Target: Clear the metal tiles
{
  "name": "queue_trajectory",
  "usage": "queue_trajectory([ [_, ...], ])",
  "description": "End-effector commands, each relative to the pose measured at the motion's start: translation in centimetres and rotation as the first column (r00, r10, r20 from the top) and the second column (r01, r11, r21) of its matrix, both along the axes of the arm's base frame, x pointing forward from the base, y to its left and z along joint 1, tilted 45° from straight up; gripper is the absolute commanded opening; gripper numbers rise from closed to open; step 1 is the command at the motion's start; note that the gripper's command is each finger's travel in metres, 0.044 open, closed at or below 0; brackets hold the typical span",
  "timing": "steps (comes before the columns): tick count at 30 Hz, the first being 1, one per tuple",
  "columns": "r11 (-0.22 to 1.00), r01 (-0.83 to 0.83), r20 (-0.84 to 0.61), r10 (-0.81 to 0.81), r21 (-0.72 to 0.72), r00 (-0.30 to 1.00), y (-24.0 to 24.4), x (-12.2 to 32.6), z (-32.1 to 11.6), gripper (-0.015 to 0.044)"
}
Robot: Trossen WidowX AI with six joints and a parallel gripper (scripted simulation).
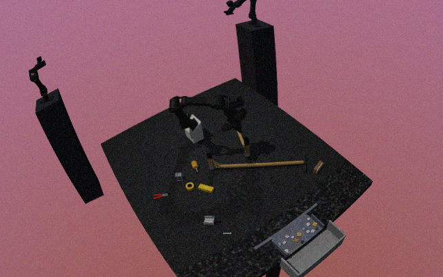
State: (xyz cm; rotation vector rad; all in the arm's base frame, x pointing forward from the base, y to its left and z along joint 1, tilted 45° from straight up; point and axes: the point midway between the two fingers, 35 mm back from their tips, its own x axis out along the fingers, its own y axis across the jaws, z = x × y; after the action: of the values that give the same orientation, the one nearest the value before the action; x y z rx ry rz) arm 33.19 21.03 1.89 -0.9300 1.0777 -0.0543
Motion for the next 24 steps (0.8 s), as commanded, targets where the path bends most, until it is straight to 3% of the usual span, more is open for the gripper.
queue_trajectory([
  [1,0.999,0.052,0.007,-0.052,-0.006,0.999,-1.6,0.0,0.2,0.0000],
  [24,0.995,0.096,0.014,-0.095,-0.006,0.995,-5.0,0.7,-2.4,0.0000],
])
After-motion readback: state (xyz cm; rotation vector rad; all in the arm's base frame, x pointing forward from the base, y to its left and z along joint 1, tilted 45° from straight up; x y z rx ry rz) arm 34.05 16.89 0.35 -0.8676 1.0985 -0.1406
